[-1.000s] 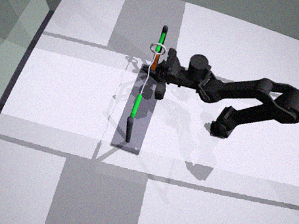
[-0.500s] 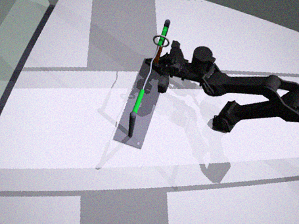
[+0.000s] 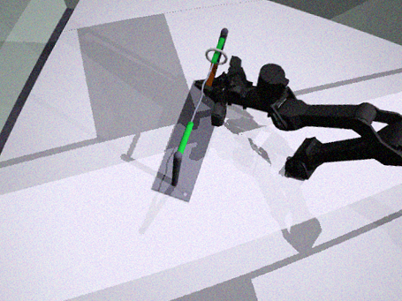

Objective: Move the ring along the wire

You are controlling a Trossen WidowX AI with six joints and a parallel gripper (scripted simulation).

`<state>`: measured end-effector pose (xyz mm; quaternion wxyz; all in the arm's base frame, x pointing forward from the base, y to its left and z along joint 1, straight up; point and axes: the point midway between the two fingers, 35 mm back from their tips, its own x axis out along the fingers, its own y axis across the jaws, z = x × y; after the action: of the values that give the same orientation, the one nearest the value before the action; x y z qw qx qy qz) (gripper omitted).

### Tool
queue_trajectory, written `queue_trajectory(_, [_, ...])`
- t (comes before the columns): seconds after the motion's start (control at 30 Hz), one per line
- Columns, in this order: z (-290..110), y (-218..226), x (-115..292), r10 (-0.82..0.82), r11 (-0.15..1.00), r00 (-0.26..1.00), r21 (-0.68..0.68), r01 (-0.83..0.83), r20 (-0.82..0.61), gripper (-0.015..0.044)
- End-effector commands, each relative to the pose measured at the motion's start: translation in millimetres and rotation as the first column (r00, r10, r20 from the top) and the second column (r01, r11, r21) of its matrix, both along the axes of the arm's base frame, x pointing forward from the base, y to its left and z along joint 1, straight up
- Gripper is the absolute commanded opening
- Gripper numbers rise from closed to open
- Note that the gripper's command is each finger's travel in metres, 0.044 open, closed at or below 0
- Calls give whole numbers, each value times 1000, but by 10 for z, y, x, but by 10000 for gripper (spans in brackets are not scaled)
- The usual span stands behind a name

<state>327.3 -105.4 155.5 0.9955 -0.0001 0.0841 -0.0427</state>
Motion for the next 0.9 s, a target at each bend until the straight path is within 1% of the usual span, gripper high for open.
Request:
queue_trajectory(0.0, [30, -8, 12, 0, 1000, 1000, -4, 0, 7, -150])
queue_trajectory(0.43, [30, -8, 12, 0, 1000, 1000, -4, 0, 7, -150])
queue_trajectory(0.87, [31, 117, 25, -3, 1000, 1000, -2, 3, 6, -150])
